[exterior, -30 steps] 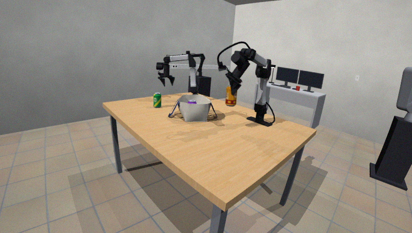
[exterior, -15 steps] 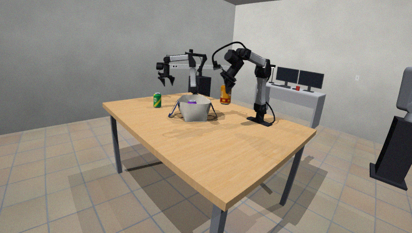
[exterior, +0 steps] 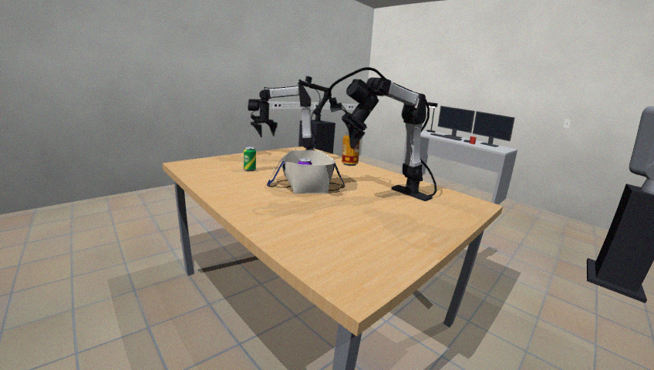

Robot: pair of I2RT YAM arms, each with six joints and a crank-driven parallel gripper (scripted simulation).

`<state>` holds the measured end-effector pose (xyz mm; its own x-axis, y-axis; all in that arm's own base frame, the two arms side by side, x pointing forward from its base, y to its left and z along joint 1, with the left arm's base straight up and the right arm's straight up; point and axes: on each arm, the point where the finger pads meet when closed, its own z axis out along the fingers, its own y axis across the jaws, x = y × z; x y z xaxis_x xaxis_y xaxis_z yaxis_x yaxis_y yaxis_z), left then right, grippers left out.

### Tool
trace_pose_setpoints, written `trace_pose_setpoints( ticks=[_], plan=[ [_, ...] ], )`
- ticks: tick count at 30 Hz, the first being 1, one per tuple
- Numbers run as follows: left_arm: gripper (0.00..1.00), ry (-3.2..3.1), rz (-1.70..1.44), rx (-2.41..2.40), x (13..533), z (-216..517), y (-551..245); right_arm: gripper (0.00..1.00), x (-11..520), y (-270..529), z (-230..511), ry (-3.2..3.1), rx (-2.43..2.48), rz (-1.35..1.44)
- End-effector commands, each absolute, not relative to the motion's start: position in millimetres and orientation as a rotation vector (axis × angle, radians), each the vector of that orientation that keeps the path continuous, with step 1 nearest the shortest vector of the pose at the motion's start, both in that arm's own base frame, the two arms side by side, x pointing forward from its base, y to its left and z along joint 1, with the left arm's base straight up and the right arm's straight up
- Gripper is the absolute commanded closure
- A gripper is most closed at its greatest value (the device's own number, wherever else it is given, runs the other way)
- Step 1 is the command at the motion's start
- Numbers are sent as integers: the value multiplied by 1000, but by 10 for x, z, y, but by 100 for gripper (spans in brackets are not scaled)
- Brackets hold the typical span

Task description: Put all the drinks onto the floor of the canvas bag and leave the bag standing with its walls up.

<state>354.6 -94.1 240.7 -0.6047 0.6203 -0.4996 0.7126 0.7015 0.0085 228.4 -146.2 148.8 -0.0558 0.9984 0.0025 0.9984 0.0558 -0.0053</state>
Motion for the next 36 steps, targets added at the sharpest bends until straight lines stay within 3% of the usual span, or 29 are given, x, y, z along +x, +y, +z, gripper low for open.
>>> trace_pose_setpoints(
  ticks=[1, 36],
  plan=[
    [26, 2274, -195, 941, 3825, 2842, -910, 0, 2314, -1522, 1594, -2317, -2213, 24],
    [26, 2265, -212, 966, 3730, 2811, -909, 0, 2314, -1522, 1594, -2317, -2213, 24]
  ],
)
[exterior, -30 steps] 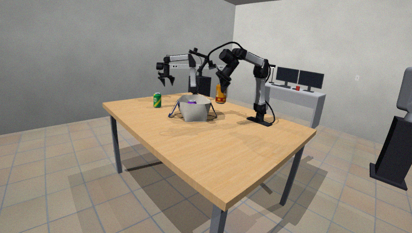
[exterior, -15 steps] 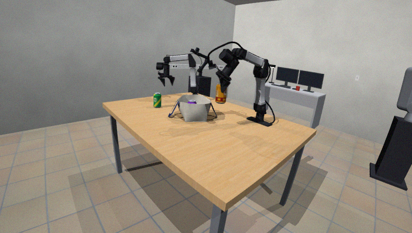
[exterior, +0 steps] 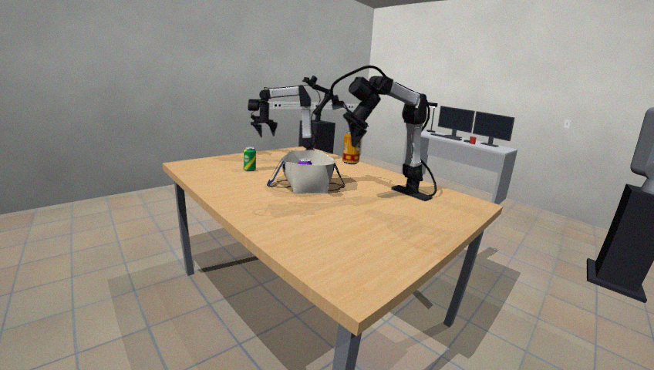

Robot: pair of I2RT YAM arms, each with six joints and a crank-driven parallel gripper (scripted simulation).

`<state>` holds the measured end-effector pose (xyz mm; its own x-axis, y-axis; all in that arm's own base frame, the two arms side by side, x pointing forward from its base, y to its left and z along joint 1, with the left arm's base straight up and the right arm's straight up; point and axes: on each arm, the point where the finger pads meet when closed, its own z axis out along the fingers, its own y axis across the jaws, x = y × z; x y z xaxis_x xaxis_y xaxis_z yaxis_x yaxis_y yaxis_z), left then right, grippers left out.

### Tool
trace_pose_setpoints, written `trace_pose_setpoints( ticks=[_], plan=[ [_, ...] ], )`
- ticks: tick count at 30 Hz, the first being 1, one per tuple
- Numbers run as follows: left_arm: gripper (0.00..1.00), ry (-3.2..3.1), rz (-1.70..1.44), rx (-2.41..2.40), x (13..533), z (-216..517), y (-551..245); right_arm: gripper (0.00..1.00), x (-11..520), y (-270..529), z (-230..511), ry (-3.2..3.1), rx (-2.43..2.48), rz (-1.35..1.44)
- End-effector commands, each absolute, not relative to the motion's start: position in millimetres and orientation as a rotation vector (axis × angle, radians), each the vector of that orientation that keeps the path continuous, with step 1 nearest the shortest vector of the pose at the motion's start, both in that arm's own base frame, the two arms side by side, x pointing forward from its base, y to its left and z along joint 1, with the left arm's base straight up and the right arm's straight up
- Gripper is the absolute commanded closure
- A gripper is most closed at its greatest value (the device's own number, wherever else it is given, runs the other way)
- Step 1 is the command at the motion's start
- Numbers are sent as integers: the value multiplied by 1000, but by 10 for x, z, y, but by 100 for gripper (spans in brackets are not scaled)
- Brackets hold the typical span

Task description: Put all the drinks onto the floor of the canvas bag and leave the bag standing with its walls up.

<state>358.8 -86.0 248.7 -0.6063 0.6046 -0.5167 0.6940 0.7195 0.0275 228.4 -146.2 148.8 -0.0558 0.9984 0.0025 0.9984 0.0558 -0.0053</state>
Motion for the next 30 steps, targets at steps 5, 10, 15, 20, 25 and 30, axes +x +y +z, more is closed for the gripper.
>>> trace_pose_setpoints(
  ticks=[5, 10, 15, 20, 25, 30],
  plan=[
    [26, 2249, -217, 959, 3729, 2874, -967, 0, 2314, -1522, 1594, -2317, -2213, 24],
    [26, 2256, -178, 924, 3774, 2909, -1010, 0, 2314, -1522, 1594, -2317, -2213, 24],
    [26, 2289, -202, 934, 3876, 2759, -1217, 0, 2314, -1522, 1594, -2317, -2213, 24],
    [26, 2290, -202, 923, 3911, 2764, -1290, 0, 2314, -1522, 1594, -2317, -2213, 24],
    [26, 2281, -206, 921, 3939, 2792, -1452, 0, 2314, -1522, 1594, -2317, -2213, 24],
    [26, 2273, -219, 928, 3947, 2812, -1640, 0, 2314, -1522, 1594, -2317, -2213, 24]
  ],
)
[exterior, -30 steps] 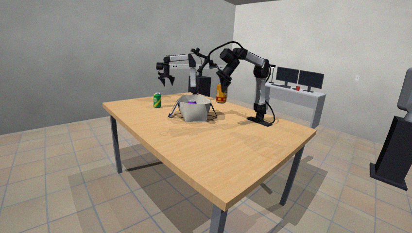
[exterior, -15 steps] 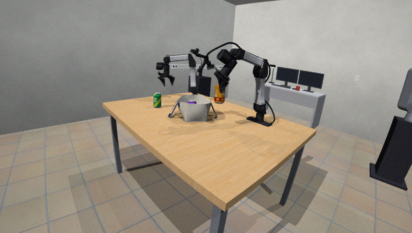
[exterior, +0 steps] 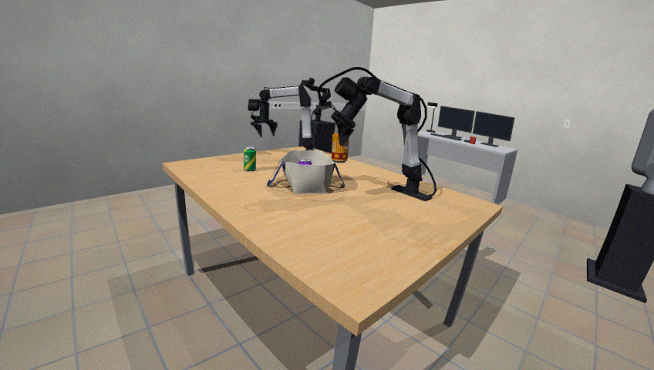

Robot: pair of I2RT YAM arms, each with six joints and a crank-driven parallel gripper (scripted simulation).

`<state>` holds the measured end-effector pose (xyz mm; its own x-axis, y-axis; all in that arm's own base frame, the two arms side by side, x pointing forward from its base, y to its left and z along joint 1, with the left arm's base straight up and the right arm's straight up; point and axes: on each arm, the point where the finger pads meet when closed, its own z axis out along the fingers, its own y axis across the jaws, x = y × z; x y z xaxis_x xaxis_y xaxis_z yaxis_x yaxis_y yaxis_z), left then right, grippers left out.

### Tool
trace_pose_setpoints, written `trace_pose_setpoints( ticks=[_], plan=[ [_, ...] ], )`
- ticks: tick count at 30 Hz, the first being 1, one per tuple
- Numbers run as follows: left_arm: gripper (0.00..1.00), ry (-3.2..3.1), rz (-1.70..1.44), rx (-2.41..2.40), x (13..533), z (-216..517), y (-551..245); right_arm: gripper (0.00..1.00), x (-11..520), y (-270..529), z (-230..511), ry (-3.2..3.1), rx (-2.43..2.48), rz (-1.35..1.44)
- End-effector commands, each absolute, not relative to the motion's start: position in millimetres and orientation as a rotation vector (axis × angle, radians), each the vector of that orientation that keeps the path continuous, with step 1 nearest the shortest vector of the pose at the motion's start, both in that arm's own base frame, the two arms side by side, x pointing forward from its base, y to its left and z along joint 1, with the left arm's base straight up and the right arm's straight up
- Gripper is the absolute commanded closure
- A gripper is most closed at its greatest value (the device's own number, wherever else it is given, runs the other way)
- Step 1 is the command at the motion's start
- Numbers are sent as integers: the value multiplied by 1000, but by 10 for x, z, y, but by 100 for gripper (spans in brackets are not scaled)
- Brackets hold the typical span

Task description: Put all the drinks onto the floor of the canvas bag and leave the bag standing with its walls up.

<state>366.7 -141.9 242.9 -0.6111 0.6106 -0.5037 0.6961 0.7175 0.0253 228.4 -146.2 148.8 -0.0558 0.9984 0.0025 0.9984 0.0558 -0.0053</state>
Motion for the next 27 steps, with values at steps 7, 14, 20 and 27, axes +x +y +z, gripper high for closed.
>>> trace_pose_setpoints(
  ticks=[7, 14, 20, 27],
  plan=[
    [26, 2279, -225, 918, 3971, 2819, -1768, 0, 2314, -1522, 1594, -2317, -2213, 24],
    [26, 2263, -248, 937, 3924, 2882, -1963, 0, 2314, -1522, 1594, -2317, -2213, 24],
    [26, 2221, -234, 934, 3910, 3029, -1858, 0, 2314, -1522, 1594, -2317, -2213, 24],
    [26, 2205, -247, 946, 3906, 3040, -1859, 0, 2314, -1522, 1594, -2317, -2213, 24]
  ],
)
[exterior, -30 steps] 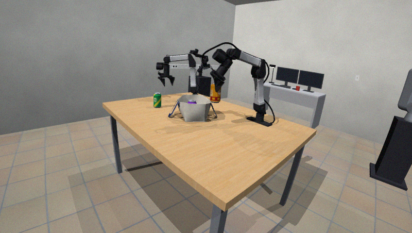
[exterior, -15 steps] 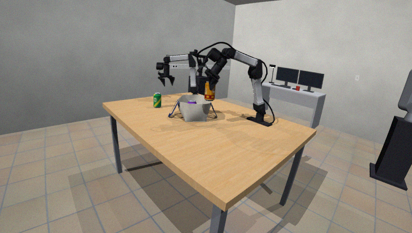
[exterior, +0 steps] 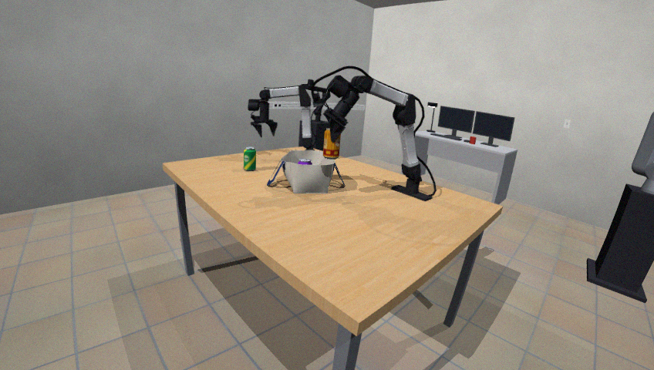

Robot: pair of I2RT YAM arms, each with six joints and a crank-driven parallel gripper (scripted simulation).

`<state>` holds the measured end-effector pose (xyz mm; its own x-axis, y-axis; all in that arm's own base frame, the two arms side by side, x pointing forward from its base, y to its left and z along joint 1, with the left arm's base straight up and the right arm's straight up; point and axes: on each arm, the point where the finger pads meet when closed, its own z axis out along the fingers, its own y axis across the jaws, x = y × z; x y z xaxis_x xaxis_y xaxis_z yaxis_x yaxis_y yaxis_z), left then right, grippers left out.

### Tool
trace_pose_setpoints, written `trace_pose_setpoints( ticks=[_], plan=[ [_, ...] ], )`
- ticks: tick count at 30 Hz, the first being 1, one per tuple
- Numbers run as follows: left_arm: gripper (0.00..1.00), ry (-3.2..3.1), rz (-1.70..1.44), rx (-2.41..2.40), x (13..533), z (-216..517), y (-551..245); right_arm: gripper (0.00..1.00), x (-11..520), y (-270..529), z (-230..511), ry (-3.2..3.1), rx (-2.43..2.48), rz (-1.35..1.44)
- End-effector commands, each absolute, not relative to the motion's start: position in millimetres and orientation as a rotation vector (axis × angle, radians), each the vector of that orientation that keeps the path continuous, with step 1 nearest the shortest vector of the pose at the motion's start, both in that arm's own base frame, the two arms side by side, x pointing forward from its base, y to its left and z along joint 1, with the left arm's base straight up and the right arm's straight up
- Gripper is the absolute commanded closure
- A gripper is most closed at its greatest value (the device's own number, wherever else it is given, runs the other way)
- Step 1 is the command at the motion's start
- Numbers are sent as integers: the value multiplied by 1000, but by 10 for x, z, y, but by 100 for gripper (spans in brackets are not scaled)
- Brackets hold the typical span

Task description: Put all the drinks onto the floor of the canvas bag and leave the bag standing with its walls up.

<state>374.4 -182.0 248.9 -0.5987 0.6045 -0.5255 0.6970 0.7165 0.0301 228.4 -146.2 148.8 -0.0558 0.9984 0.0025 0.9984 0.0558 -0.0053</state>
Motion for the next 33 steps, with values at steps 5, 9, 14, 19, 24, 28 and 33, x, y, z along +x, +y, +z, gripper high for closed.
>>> trace_pose_setpoints(
  ticks=[5, 9, 14, 19, 24, 28, 33],
  plan=[
    [26, 2237, -263, 940, 3846, 2922, -1926, 0, 2314, -1522, 1594, -2317, -2213, 24],
    [26, 2258, -250, 939, 3818, 2851, -1906, 0, 2314, -1522, 1594, -2317, -2213, 24],
    [26, 2280, -259, 951, 3791, 2757, -1912, 0, 2314, -1522, 1594, -2317, -2213, 24],
    [26, 2224, -267, 929, 3848, 2983, -1919, 0, 2314, -1522, 1594, -2317, -2213, 24],
    [26, 2288, -242, 928, 3933, 2768, -2100, 0, 2314, -1522, 1594, -2317, -2213, 24],
    [26, 2258, -260, 954, 3927, 2829, -2191, 0, 2314, -1522, 1594, -2317, -2213, 24],
    [26, 2369, -237, 947, 3800, 2721, -2200, 0, 2314, -1522, 1594, -2317, -2213, 24]
  ],
)
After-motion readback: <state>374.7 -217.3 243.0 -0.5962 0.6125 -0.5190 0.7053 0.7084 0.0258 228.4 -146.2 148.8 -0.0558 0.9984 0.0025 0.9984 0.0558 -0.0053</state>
